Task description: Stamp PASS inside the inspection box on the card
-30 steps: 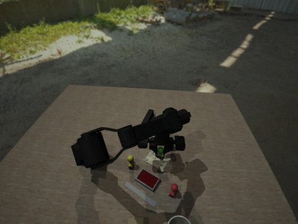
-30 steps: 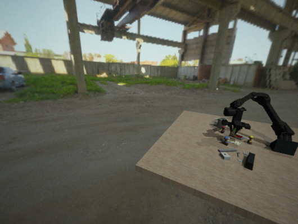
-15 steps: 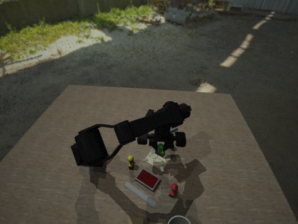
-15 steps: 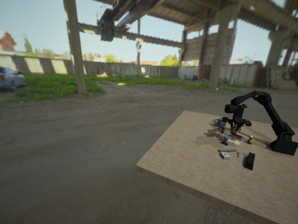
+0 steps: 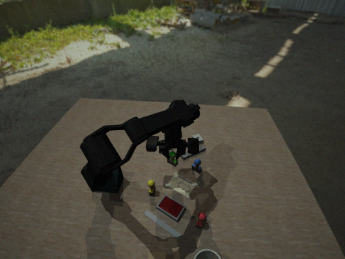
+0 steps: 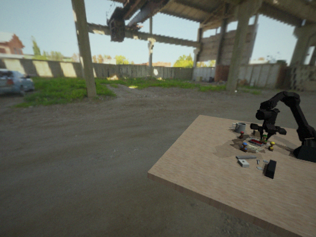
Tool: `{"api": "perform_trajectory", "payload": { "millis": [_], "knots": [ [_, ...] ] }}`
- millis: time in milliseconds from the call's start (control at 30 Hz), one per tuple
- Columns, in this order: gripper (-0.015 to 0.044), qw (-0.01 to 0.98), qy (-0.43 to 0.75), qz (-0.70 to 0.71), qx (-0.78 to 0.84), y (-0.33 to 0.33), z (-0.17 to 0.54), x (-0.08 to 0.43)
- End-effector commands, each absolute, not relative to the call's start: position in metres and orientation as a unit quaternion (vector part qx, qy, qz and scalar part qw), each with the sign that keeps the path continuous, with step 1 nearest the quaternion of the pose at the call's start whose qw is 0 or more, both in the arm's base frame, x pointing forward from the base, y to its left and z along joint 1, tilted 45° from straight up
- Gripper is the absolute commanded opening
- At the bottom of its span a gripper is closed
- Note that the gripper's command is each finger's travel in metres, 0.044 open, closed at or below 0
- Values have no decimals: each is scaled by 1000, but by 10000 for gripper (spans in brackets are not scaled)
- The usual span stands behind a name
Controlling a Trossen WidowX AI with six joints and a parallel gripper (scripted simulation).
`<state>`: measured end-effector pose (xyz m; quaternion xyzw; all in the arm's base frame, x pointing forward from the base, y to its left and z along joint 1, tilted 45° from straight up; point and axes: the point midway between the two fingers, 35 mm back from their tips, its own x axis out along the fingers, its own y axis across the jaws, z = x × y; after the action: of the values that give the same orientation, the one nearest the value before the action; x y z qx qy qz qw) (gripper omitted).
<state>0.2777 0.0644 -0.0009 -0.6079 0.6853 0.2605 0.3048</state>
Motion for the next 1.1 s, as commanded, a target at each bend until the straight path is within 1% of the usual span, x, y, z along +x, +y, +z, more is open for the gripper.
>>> {"api": "perform_trajectory", "payload": {
  "millis": [0, 267, 1067],
  "knots": [
    [0, 302, 688, 261, -606, 76, -13, 259],
    [0, 300, 692, 256, -605, 95, -31, 219],
    [0, 300, 691, 256, -606, 74, -56, 217]
  ]
}}
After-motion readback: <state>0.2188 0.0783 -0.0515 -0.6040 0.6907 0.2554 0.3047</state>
